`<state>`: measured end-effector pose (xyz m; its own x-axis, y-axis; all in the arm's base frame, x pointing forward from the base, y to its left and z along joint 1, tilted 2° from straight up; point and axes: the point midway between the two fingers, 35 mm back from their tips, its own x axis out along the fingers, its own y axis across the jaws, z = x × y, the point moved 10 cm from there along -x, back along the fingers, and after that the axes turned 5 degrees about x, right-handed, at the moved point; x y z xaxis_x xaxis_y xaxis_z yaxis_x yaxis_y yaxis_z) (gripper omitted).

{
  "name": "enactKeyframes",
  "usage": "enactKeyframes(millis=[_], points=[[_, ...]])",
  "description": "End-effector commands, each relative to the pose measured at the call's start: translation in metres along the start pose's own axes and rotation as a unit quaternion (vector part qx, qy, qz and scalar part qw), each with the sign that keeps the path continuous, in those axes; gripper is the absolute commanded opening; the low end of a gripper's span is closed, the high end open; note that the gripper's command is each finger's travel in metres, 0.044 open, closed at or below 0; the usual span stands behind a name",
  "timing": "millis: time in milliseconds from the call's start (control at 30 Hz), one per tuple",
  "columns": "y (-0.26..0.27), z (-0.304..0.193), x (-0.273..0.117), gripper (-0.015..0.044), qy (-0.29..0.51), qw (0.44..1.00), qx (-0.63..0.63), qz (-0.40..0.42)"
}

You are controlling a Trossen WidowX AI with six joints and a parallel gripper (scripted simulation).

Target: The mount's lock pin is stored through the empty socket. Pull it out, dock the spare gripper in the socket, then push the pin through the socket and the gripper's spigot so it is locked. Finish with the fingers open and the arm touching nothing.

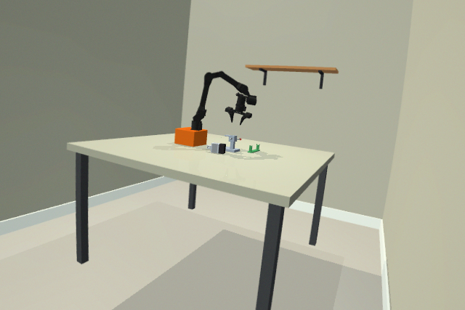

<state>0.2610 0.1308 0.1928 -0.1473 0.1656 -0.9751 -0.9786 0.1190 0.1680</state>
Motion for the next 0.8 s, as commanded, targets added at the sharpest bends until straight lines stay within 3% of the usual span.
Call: enactKeyframes(millis=[0, 167, 400, 667, 767], points=[[-0.034, -0.045, -0.023, 0.03, 0.04, 0.996, 0.044, -0.068], [-0.051, -0.081, -0.04, 0.03, 0.074, 0.988, 0.08, -0.108], [-0.052, -0.083, -0.039, 0.03, 0.075, 0.988, 0.081, -0.109], [-0.055, -0.098, 0.027, 0.03, 0.076, 0.988, 0.081, -0.109], [-0.056, -0.098, 0.03, 0.03, 0.076, 0.988, 0.081, -0.109]])
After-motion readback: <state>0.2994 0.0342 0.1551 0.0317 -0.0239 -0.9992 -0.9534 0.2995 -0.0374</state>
